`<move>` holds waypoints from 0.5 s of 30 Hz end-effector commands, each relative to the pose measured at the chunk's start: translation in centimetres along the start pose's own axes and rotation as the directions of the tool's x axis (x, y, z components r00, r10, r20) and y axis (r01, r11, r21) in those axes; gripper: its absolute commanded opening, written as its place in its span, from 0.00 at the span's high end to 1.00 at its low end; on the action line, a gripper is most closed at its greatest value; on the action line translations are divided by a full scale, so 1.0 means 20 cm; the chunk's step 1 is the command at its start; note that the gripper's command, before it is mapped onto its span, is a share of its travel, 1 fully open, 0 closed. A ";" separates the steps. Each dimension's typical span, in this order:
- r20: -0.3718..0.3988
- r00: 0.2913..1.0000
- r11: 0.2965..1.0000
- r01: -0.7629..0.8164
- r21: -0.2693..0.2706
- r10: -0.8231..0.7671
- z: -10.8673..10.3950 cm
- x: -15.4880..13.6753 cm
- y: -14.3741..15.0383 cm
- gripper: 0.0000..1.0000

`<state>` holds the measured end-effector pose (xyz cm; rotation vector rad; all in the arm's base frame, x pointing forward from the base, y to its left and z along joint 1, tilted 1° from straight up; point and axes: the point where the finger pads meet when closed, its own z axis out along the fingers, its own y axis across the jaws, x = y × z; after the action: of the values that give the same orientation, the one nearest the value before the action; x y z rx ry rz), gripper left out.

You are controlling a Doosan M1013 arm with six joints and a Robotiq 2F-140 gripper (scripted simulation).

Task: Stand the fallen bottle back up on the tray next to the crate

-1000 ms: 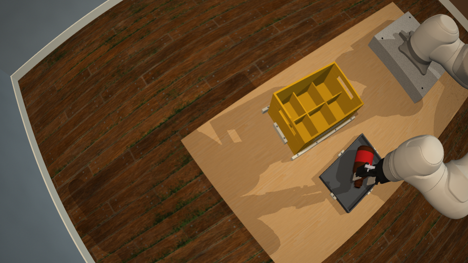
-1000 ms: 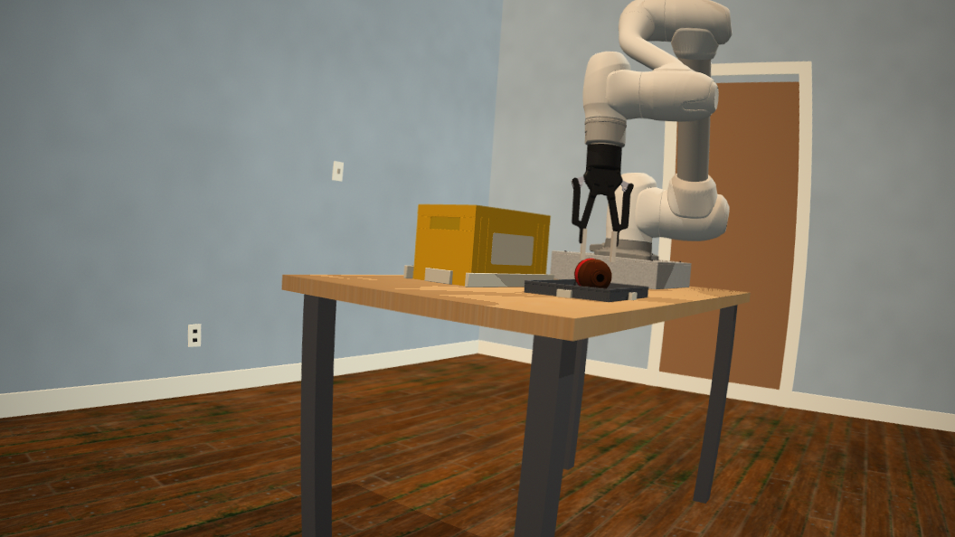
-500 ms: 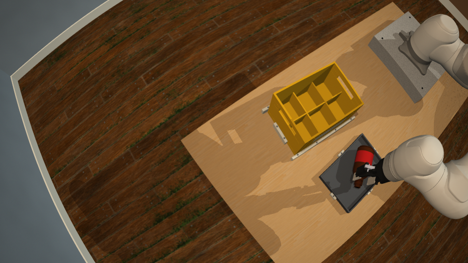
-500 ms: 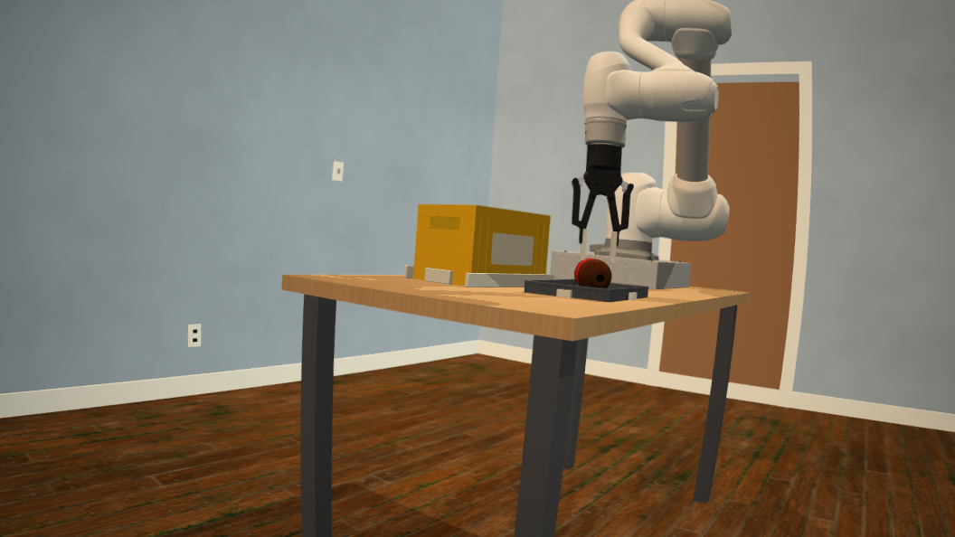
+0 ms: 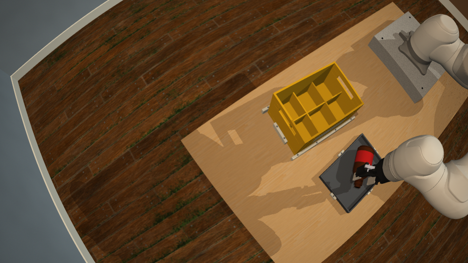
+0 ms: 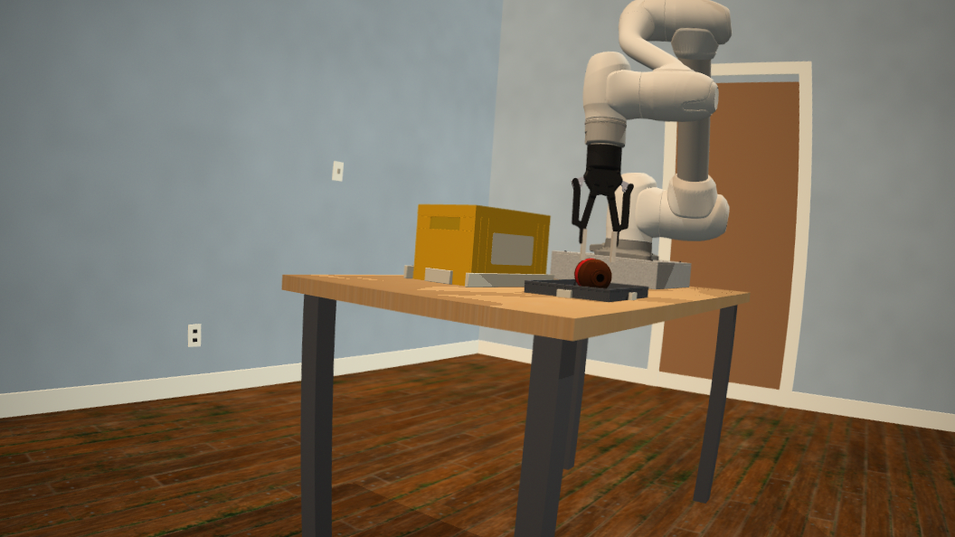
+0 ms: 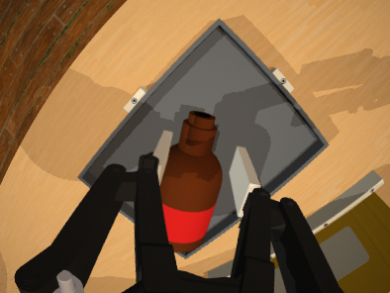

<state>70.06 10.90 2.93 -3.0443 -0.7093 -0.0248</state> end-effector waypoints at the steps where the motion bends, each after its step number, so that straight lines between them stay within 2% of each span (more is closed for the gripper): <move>1: 0.002 1.000 1.000 -0.002 0.002 0.002 0.02 0.00 -0.03 0.56; 15: 0.002 1.000 1.000 -0.002 0.002 0.002 0.02 -0.01 -0.05 0.56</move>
<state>69.90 11.09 2.83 -3.0437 -0.7112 -0.0227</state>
